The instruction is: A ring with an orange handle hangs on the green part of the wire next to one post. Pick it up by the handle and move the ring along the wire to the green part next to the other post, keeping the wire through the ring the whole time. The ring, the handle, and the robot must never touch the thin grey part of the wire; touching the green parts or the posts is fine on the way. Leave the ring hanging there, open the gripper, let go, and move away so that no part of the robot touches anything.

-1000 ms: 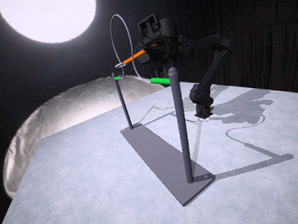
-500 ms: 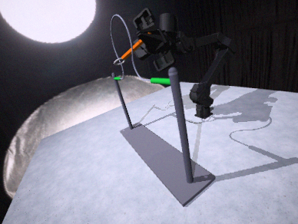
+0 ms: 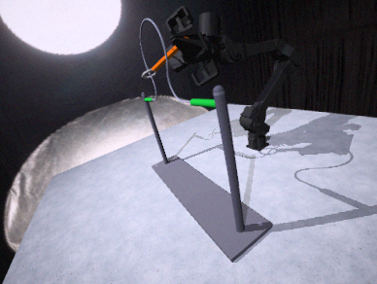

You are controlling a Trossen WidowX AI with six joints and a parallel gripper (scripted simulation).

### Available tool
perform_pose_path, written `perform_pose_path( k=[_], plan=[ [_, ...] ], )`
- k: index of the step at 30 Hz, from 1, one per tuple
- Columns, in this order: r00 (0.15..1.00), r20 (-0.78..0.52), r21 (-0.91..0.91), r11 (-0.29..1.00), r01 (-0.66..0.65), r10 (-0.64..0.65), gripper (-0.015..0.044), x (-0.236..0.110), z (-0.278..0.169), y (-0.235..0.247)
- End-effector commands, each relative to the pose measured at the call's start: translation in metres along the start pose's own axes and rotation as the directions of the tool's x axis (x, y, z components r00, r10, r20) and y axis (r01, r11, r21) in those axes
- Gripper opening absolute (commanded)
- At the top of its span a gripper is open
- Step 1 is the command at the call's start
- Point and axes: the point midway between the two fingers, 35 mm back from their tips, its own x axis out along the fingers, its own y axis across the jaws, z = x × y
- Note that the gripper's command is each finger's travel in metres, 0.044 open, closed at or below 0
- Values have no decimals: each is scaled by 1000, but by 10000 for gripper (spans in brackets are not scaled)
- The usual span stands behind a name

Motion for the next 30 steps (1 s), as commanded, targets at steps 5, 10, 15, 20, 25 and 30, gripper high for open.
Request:
perform_pose_path(
  k=[5, 10, 15, 20, 25, 30],
  plan=[
    [999, 35, -55, 998, 34, -32, -150, 5, -1, 2],
    [995, 84, -92, 993, 67, -59, -150, 10, 0, 1],
    [991, 94, -142, 984, 107, -94, -150, 11, 1, -2],
    [987, 103, -188, 971, 145, -127, -150, 11, 1, -4],
    [981, 112, -231, 956, 181, -159, -150, 10, 2, -6],
    [974, 124, -274, 937, 218, -190, -150, 10, 2, -9]
  ],
)
